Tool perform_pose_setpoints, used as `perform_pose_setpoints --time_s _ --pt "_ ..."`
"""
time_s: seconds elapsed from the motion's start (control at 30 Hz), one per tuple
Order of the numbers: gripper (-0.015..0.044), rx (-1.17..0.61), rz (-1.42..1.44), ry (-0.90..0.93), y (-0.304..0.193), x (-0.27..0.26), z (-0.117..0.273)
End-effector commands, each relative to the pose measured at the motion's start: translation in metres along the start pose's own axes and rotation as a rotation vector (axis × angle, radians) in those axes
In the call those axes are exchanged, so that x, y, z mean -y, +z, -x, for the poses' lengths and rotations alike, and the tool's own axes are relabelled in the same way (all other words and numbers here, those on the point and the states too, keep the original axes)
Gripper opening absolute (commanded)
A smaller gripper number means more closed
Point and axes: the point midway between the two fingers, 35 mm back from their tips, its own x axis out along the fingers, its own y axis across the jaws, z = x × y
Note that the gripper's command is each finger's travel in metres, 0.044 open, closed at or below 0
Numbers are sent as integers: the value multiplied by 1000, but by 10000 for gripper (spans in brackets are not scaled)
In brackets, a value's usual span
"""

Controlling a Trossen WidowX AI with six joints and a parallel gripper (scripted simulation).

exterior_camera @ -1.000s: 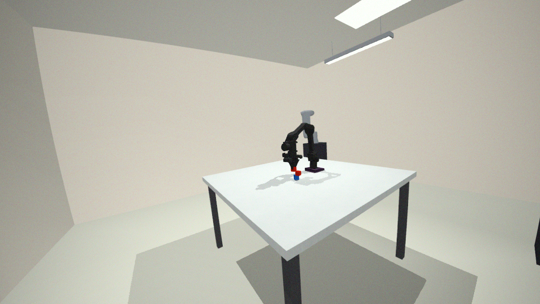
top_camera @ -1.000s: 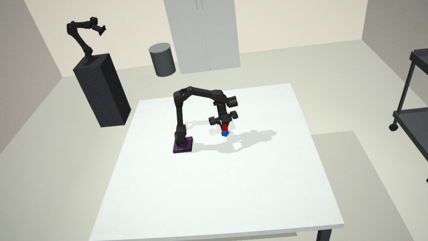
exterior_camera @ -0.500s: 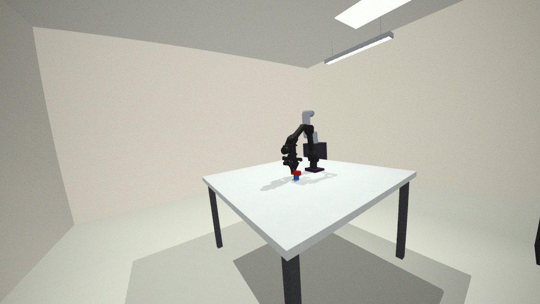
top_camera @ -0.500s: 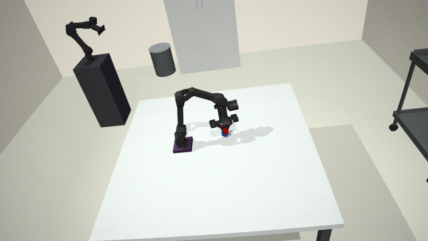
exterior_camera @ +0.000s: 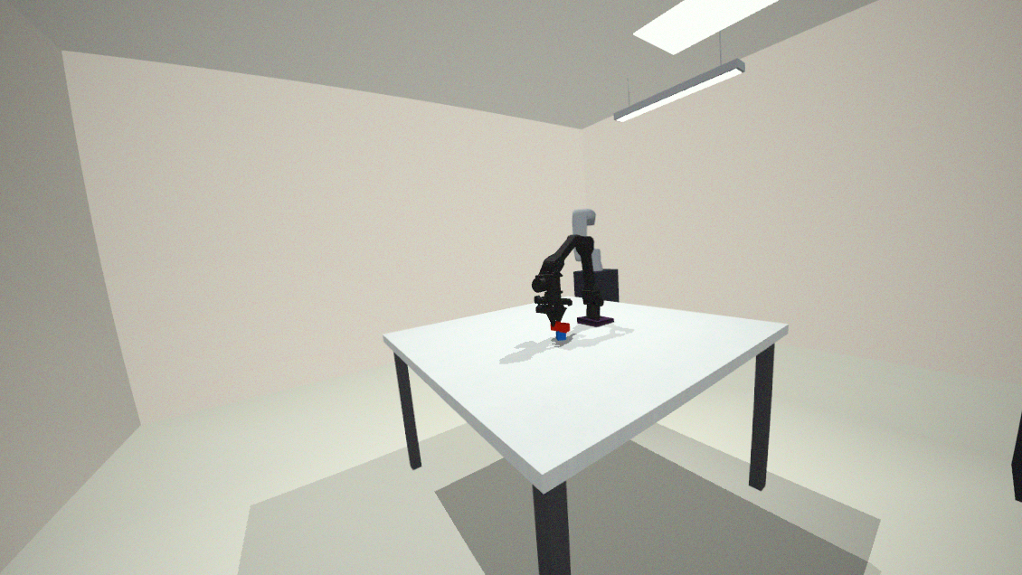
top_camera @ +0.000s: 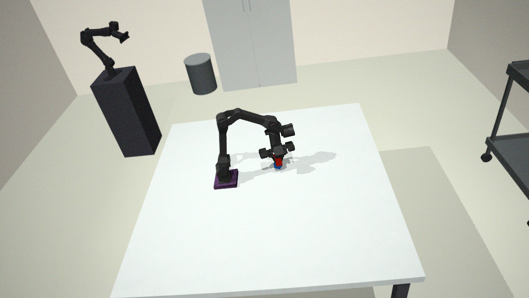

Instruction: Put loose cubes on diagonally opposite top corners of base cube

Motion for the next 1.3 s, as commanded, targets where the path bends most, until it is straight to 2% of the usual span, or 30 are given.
perform_pose_setpoints --time_s 0.0,0.03,0.17,1.27 --pt "105 -4 -1 0 -1 0 0" --pt "105 -4 -1 0 -1 0 0" --pt "205 -4 -1 0 -1 0 0" --pt "205 0 0 0 0 0 42"
